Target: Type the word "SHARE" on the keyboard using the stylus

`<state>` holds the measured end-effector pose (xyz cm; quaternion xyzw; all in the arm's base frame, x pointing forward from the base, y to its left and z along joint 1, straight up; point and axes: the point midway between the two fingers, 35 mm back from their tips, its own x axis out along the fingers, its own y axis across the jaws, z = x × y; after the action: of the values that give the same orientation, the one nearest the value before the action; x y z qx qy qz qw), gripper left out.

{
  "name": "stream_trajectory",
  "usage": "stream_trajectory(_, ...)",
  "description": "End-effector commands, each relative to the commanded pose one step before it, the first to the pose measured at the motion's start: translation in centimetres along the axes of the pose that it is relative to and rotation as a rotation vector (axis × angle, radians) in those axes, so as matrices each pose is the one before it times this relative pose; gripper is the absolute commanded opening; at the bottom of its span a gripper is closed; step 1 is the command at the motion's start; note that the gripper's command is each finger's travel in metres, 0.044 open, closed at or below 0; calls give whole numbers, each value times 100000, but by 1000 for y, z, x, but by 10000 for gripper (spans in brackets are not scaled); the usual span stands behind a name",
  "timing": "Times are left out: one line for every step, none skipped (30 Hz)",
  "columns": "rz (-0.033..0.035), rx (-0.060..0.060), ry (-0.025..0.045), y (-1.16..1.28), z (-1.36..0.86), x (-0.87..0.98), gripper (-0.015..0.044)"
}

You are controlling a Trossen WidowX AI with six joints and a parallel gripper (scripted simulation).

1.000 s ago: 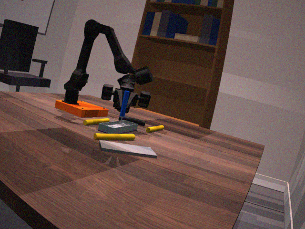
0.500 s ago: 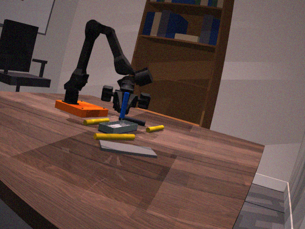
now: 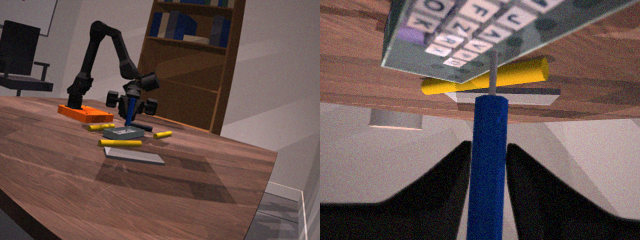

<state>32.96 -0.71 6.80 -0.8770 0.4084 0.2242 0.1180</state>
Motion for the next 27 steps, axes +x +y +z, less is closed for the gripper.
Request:
stream_trajectory(-54, -330, -362, -6, 299, 127, 81)
stream_trajectory(0, 0, 0, 0, 0, 0, 81)
stream_trajectory(0, 0, 0, 0, 0, 0, 81)
stream_trajectory(0, 0, 0, 0, 0, 0, 81)
stream_trajectory(0, 0, 0, 0, 0, 0, 81)
stream_trajectory(0, 0, 0, 0, 0, 0, 81)
stream_trajectory(0, 0, 0, 0, 19, 11, 81)
stream_trajectory(0, 0, 0, 0, 24, 14, 81)
stream_trajectory(0, 0, 0, 0, 30, 17, 81)
stream_trajectory(0, 0, 0, 0, 35, 20, 81)
stream_trajectory(0, 0, 0, 0, 46, 26, 81)
stream_trajectory(0, 0, 0, 0, 20, 12, 81)
stream_trajectory(0, 0, 0, 0, 30, 17, 81)
stream_trajectory(0, 0, 0, 0, 39, 22, 81)
stream_trajectory(0, 0, 0, 0, 18, 10, 81)
stream_trajectory(0, 0, 0, 0, 29, 17, 81)
stream_trajectory(0, 0, 0, 0, 40, 23, 81)
stream_trajectory(0, 0, 0, 0, 19, 11, 81)
stream_trajectory(0, 0, 0, 0, 30, 17, 81)
stream_trajectory(0, 0, 0, 0, 40, 23, 81)
stream_trajectory(0, 0, 0, 0, 37, 21, 81)
stream_trajectory(0, 0, 0, 0, 35, 20, 81)
stream_trajectory(0, 0, 0, 0, 35, 20, 81)
stream_trajectory(0, 0, 0, 0, 35, 20, 81)
stream_trajectory(0, 0, 0, 0, 35, 20, 81)
stream_trajectory(0, 0, 0, 0, 35, 20, 81)
stream_trajectory(0, 0, 0, 0, 35, 20, 81)
